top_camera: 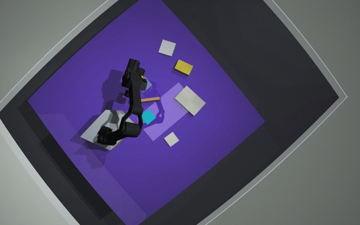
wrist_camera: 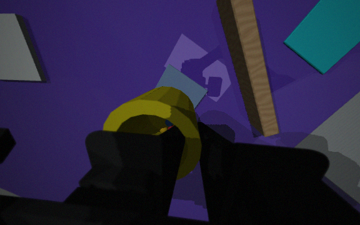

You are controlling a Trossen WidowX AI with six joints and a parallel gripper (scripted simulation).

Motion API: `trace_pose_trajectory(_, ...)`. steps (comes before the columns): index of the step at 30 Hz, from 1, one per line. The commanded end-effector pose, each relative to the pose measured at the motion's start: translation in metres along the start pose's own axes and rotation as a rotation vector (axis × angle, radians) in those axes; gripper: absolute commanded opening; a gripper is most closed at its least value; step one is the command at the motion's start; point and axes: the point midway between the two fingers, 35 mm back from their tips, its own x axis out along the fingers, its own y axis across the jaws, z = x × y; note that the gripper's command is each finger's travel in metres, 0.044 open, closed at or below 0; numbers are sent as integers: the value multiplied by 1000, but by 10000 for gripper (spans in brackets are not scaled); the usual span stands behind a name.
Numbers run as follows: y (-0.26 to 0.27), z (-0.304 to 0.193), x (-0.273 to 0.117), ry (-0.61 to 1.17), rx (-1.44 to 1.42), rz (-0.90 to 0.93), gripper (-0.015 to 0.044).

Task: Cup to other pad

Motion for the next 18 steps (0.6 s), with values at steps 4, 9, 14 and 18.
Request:
trace_pose_trajectory(4, -2, 1, 0, 0, 0, 0, 0)
trace_pose_trajectory(9, -9, 5, 0, 1, 0, -1, 0)
trace_pose_trajectory(14, -17, 10, -1, 2, 1, -2, 0)
trace_pose_trajectory(18, -24, 13, -1, 2, 1, -3, 0)
